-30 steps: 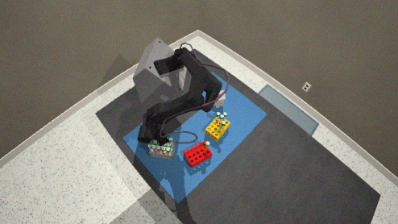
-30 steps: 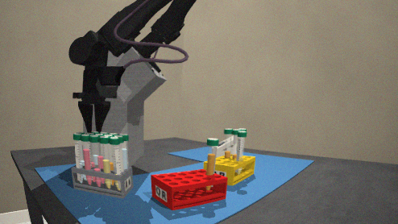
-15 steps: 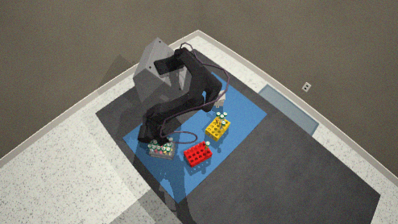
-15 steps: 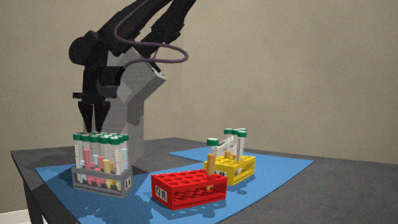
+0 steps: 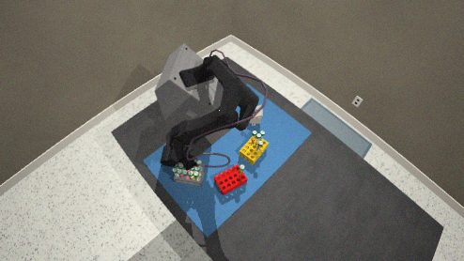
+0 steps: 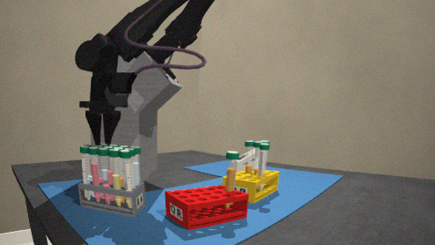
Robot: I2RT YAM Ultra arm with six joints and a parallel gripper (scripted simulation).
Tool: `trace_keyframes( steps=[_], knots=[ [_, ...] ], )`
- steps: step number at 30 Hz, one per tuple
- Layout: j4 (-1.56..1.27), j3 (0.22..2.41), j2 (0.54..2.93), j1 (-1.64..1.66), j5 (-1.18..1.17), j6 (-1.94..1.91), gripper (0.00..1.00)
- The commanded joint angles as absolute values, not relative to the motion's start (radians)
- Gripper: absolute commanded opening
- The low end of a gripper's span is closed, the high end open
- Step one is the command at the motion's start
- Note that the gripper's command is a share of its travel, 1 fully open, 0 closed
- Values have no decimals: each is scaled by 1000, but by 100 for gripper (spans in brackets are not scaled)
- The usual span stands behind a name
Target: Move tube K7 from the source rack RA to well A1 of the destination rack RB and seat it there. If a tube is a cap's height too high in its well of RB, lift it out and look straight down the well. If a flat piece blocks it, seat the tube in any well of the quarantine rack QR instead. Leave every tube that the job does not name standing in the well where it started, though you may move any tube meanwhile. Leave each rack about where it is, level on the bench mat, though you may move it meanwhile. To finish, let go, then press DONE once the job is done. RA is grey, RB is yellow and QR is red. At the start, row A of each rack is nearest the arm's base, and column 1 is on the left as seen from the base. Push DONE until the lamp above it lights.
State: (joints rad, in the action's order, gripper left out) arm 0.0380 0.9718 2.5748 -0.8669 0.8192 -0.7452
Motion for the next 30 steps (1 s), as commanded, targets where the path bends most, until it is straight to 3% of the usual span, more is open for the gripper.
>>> trace_keyframes(
  steps=[1, 30],
  knots=[
    [14, 997, 2541, -892, 831, -758, 0],
    [-112, 946, 2480, -961, 824, -859, 0]
  ],
)
